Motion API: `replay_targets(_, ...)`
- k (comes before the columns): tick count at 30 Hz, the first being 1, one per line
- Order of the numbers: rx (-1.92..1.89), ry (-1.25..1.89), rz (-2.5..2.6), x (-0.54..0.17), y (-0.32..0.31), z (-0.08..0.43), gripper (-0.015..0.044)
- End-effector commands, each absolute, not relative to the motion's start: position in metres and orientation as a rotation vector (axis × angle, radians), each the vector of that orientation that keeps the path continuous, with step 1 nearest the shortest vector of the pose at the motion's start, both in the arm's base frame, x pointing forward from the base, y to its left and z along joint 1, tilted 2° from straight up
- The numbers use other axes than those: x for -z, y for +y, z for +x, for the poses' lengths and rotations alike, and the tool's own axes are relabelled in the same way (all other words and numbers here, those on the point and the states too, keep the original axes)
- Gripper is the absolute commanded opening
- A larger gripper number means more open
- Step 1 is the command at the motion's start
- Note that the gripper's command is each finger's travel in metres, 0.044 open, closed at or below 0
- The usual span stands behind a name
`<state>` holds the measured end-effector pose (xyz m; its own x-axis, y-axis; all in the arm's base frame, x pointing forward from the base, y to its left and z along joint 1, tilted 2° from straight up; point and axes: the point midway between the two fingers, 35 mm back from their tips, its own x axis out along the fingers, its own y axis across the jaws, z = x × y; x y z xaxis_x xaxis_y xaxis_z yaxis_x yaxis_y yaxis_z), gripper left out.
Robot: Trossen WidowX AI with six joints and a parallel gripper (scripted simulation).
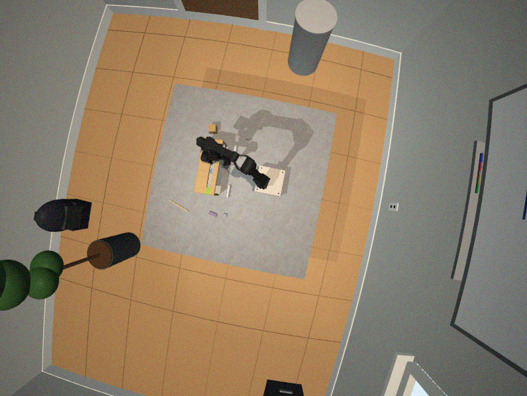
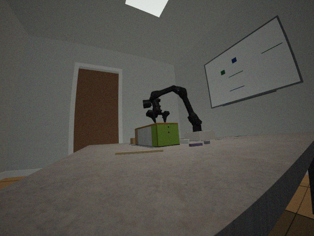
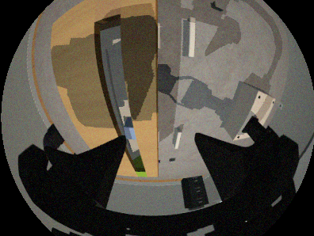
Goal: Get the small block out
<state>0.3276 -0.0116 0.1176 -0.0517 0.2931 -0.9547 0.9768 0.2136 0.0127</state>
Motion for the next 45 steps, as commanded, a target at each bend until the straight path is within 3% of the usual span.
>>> replay_targets(1,0.909,1.542,1.256,-0.109,-0.011,0.328,0.0400)
replay_targets(45,0.904,1.536,1.248,-0.054,-0.005,0.328,0.0400)
